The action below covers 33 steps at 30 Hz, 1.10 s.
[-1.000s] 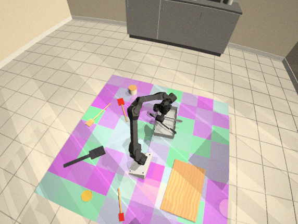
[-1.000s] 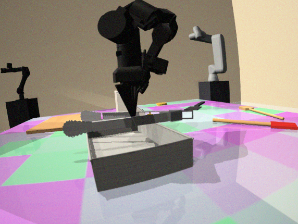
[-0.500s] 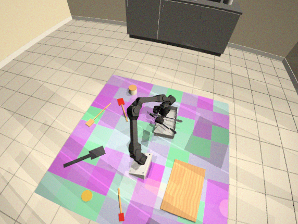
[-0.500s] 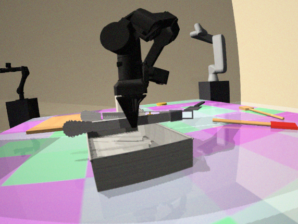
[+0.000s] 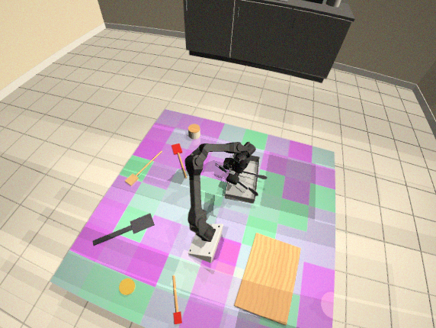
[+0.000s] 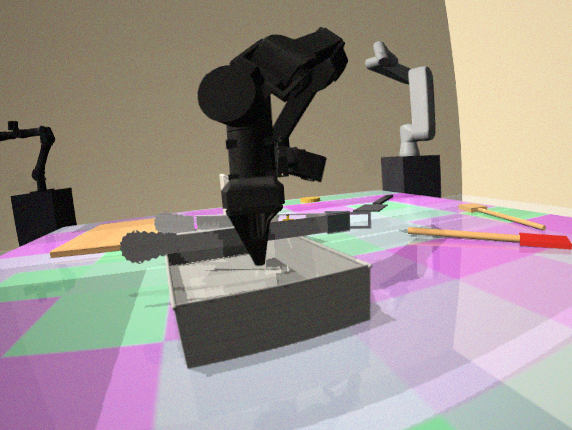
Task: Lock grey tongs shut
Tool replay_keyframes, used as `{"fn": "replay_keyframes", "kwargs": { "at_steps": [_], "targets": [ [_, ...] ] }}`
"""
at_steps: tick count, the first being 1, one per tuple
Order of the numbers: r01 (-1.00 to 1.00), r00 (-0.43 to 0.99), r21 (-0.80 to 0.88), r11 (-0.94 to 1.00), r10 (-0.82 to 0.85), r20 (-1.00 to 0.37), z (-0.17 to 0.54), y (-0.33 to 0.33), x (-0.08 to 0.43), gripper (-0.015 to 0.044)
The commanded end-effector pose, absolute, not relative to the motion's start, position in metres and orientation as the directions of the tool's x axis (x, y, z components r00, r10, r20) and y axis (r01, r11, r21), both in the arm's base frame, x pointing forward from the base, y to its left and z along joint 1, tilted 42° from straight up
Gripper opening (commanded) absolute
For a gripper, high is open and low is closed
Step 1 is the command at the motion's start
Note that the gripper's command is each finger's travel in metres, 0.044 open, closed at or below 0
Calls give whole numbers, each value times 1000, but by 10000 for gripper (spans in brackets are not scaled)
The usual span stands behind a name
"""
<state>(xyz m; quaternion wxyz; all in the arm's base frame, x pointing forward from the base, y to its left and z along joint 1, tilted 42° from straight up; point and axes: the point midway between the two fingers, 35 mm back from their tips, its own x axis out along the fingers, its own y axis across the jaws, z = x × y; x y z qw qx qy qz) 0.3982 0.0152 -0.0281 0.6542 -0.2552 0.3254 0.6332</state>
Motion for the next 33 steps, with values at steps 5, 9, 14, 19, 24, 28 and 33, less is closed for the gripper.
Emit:
{"fn": "replay_keyframes", "kwargs": {
  "at_steps": [5, 9, 14, 19, 24, 28, 33],
  "targets": [
    [-995, -15, 79, 67, 663, -748, -31, 18, 397, 427],
    [-995, -15, 79, 67, 663, -748, -31, 18, 397, 400],
    [-995, -15, 79, 67, 663, -748, -31, 18, 397, 367],
    [-995, -15, 79, 67, 663, -748, -31, 18, 397, 333],
    [-995, -15, 79, 67, 663, -748, -31, 18, 397, 300],
    [-995, -15, 79, 67, 663, -748, -31, 18, 397, 273],
    [-995, -15, 79, 67, 663, -748, -31, 18, 397, 240]
  ]
}}
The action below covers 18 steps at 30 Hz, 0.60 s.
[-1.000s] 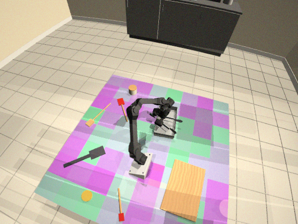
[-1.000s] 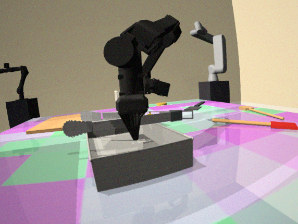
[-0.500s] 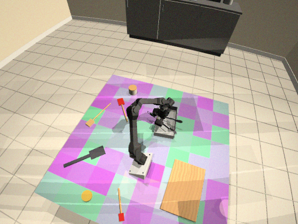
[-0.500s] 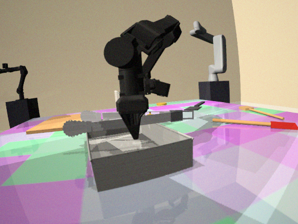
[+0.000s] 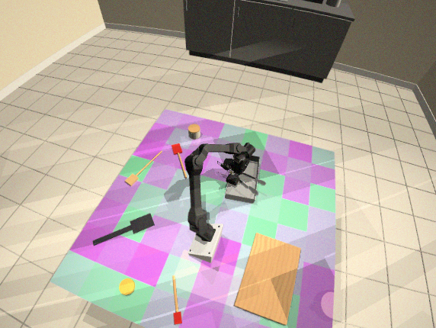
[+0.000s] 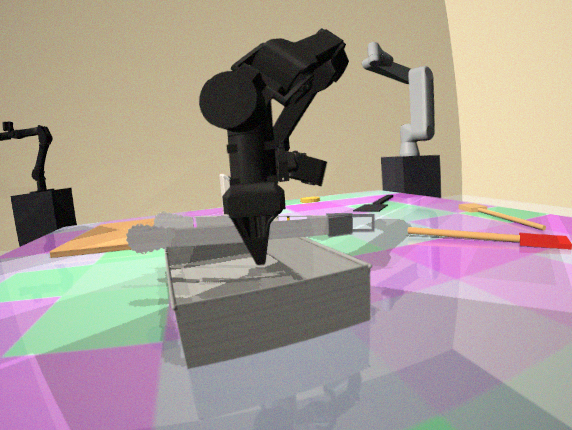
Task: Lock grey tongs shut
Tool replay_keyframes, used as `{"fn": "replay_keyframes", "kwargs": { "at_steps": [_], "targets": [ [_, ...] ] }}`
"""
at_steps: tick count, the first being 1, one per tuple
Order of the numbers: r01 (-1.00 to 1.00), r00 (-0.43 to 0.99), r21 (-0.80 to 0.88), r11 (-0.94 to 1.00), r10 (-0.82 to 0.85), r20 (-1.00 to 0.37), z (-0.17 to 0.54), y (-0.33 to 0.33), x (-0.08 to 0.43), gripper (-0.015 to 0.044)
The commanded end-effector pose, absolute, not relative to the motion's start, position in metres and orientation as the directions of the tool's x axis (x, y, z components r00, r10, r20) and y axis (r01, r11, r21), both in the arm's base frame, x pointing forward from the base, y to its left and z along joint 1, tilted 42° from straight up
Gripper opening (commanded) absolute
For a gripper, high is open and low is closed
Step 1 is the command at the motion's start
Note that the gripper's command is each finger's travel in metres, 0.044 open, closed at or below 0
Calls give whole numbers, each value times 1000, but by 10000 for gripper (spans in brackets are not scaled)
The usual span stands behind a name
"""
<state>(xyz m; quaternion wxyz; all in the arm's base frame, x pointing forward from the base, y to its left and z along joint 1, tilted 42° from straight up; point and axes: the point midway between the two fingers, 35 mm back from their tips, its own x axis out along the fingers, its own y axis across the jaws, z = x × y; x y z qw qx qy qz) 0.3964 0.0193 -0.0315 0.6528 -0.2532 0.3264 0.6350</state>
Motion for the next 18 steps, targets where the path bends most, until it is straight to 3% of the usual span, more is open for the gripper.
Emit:
{"fn": "replay_keyframes", "kwargs": {
  "at_steps": [1, 18],
  "targets": [
    [-995, -15, 79, 67, 663, -748, -31, 18, 397, 233],
    [-995, -15, 79, 67, 663, -748, -31, 18, 397, 120]
  ]
}}
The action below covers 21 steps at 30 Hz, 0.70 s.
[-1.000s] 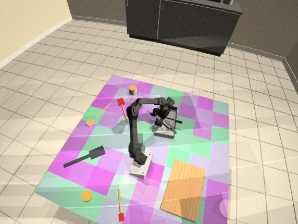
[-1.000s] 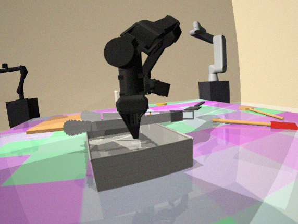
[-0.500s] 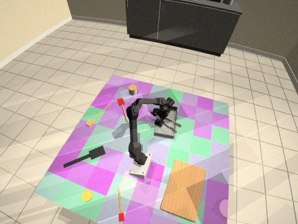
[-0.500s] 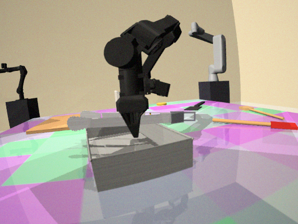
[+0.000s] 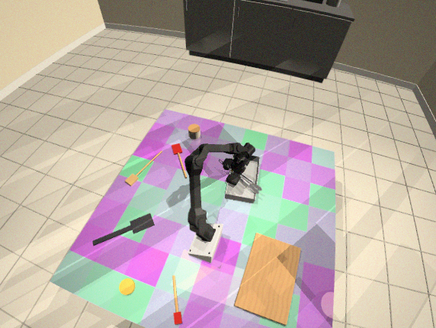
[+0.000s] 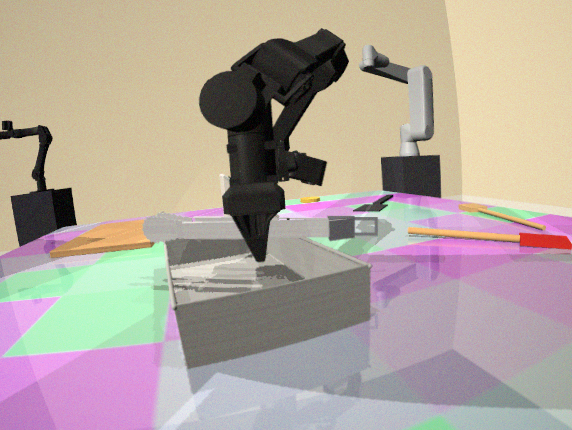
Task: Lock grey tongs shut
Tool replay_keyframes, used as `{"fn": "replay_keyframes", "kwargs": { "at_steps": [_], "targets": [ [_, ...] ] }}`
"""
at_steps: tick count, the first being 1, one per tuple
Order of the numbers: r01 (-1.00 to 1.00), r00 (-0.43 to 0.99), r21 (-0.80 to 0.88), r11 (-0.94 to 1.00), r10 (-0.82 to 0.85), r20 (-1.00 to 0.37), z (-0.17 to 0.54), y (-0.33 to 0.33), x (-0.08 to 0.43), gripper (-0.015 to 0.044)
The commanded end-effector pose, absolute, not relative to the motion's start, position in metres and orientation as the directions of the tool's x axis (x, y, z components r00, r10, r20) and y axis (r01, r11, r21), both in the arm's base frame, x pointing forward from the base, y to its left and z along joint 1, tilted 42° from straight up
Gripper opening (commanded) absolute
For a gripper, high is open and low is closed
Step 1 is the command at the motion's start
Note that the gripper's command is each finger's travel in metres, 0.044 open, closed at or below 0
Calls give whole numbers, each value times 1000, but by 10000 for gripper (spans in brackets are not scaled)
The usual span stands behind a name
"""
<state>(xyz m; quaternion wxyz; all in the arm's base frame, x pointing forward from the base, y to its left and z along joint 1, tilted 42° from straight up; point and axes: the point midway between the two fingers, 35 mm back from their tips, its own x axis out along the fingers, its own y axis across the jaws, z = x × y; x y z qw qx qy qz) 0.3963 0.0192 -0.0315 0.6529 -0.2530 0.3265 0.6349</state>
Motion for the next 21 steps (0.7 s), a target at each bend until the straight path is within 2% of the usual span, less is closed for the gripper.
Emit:
{"fn": "replay_keyframes", "kwargs": {
  "at_steps": [1, 14, 21],
  "targets": [
    [-995, -15, 79, 67, 663, -748, -31, 18, 397, 113],
    [-995, -15, 79, 67, 663, -748, -31, 18, 397, 27],
    [-995, -15, 79, 67, 662, -749, -26, 14, 399, -150]
  ]
}}
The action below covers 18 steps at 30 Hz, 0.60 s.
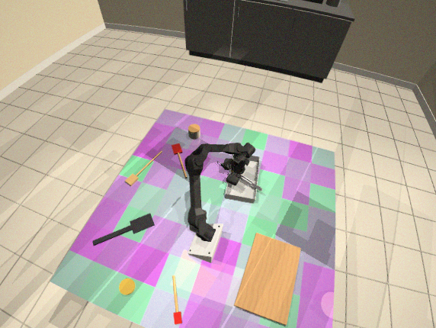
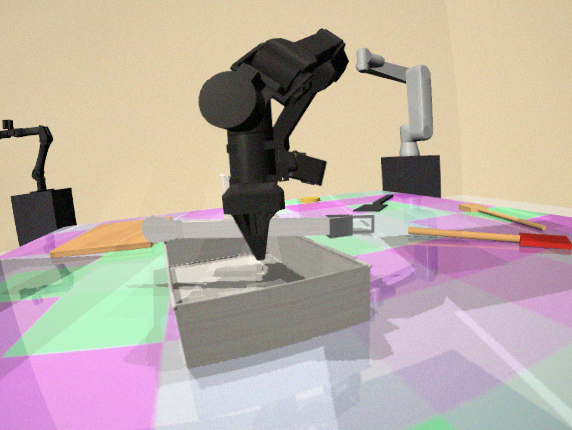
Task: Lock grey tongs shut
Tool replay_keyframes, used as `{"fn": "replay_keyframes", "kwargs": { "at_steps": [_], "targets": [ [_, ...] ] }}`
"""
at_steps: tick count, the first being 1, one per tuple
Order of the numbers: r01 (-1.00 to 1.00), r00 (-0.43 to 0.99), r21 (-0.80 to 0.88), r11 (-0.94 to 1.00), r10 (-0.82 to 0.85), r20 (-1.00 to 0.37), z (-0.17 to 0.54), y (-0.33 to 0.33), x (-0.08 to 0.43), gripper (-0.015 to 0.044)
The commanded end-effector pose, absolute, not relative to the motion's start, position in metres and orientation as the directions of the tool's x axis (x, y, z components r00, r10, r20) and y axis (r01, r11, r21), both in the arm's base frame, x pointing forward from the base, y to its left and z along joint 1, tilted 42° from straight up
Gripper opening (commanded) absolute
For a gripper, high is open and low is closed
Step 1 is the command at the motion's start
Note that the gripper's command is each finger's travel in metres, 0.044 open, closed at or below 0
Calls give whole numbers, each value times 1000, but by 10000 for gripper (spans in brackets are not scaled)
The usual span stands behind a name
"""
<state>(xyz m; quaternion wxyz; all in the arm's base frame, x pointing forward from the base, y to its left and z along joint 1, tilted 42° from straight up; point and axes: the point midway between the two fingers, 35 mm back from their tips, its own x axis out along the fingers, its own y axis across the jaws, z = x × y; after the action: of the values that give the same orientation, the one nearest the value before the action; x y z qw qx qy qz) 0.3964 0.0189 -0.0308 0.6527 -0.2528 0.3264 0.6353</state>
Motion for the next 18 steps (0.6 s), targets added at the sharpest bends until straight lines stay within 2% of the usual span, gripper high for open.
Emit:
{"fn": "replay_keyframes", "kwargs": {
  "at_steps": [1, 10, 18],
  "targets": [
    [-995, -15, 80, 68, 662, -750, -22, 9, 400, -150],
    [-994, -17, 87, 72, 663, -748, 63, -67, 399, -150],
    [-994, -17, 87, 72, 664, -748, 65, -69, 399, -150]
  ]
}}
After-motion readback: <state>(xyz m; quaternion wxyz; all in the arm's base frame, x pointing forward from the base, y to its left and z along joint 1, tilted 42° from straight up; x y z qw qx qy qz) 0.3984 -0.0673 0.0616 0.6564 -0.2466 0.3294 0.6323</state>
